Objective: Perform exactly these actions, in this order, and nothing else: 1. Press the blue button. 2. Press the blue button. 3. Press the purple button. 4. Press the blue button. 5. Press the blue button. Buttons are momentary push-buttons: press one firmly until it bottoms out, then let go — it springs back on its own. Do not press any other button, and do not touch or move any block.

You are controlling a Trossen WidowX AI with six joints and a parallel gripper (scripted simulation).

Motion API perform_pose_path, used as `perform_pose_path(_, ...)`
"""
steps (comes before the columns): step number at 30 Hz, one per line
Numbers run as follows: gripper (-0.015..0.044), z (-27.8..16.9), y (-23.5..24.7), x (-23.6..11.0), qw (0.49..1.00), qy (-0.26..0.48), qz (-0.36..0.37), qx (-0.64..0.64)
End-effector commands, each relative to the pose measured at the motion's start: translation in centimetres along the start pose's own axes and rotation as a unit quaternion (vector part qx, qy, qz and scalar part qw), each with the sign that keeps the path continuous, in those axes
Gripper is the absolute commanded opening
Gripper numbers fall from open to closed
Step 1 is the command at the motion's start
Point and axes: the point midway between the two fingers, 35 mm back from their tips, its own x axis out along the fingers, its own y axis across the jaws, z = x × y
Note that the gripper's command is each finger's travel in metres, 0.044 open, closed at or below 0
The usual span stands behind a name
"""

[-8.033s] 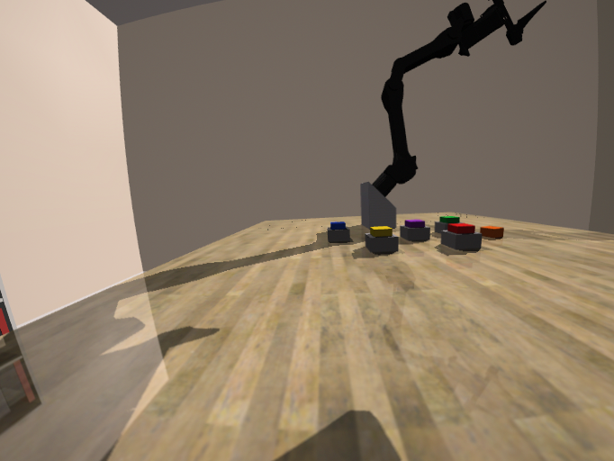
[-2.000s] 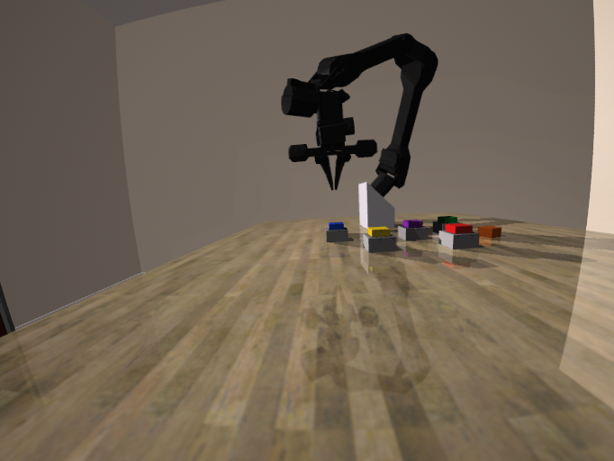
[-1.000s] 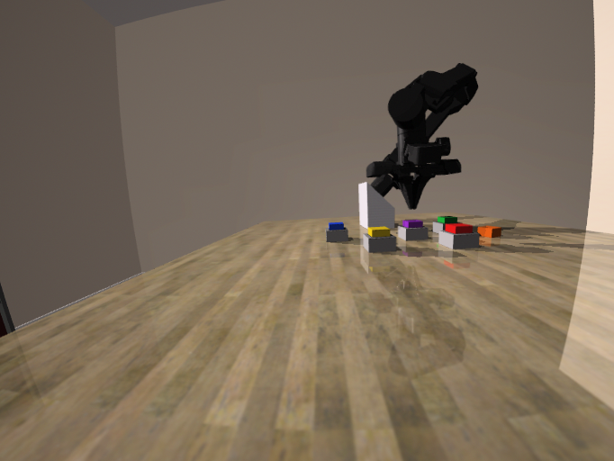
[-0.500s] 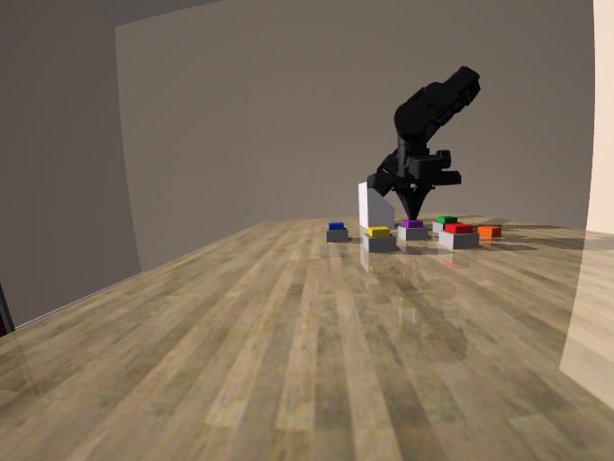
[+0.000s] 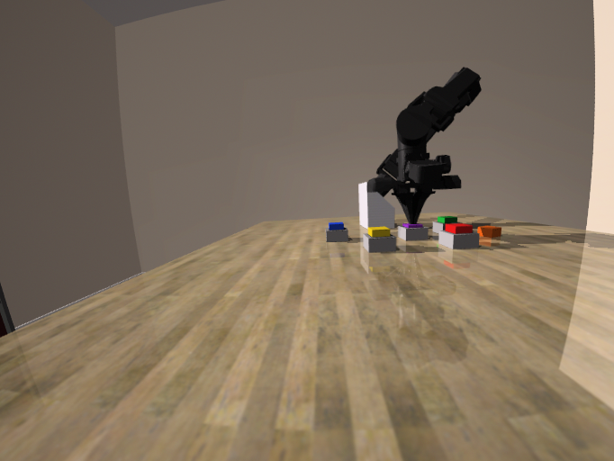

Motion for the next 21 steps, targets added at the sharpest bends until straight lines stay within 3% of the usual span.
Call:
perform_pose_path(1, 0.0020, -0.1, 0.0, 0.1, 1.000, 0.000, 0.002, 0.003)
perform_pose_path(6, 0.0020, -0.1, 0.0, 0.1, 1.000, 0.000, 0.002, 0.003)
perform_pose_path(10, 0.0020, 0.0, 0.0, -3.1, 1.000, 0.000, 0.001, 0.003)
perform_pose_path(14, 0.0020, 0.0, 0.0, -3.6, 1.000, 0.000, 0.001, 0.003)
perform_pose_path(18, 0.0020, 0.1, -0.1, -8.5, 1.000, 0.001, -0.001, 0.003)
perform_pose_path(21, 0.0020, 0.0, -0.1, -9.5, 1.000, 0.001, 0.000, 0.003)
